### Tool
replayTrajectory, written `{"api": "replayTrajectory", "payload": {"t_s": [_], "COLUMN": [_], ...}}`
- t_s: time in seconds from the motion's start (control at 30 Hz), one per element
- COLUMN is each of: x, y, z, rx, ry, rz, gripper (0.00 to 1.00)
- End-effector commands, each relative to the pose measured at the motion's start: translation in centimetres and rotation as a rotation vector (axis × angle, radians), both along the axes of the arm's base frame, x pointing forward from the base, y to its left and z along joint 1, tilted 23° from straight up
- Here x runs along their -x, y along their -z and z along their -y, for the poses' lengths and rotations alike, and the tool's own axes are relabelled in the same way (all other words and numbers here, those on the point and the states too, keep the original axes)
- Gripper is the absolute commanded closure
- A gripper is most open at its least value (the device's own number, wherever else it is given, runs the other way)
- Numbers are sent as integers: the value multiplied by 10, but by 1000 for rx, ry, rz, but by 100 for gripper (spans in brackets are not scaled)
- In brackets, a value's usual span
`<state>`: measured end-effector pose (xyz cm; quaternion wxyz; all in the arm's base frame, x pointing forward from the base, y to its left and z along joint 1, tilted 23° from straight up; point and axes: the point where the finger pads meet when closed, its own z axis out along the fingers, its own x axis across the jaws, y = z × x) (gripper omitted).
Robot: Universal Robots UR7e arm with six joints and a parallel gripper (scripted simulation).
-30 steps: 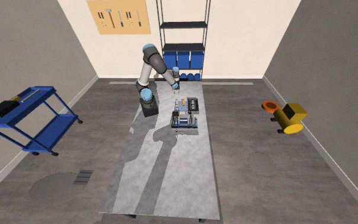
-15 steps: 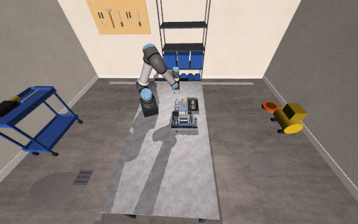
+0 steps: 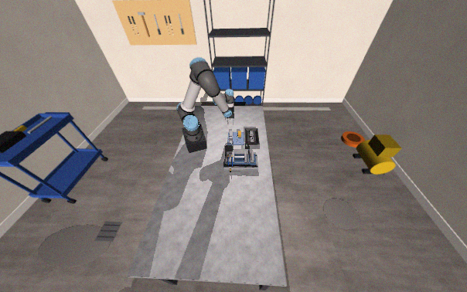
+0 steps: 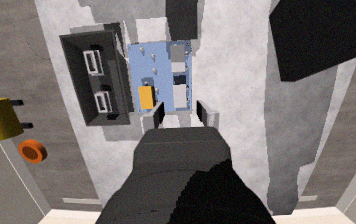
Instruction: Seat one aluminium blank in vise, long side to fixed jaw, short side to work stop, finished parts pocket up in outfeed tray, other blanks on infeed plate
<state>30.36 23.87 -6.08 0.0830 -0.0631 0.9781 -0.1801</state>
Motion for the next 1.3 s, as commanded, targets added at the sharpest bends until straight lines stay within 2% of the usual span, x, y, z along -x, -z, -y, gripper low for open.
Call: {"api": "replayTrajectory", "payload": {"t_s": [0.0, 0.5, 0.57, 0.97, 1.27], "x": [-2, -13, -13, -20, -21], "y": [8, 62, 62, 96, 104], "z": [3, 23, 23, 35, 38], "rx": [-1, -1, -1, -1, -1], "ry": [-1, -1, -1, -1, -1], "rz": [1, 1, 1, 1, 1], "gripper": [0, 0, 0, 0, 0]}}
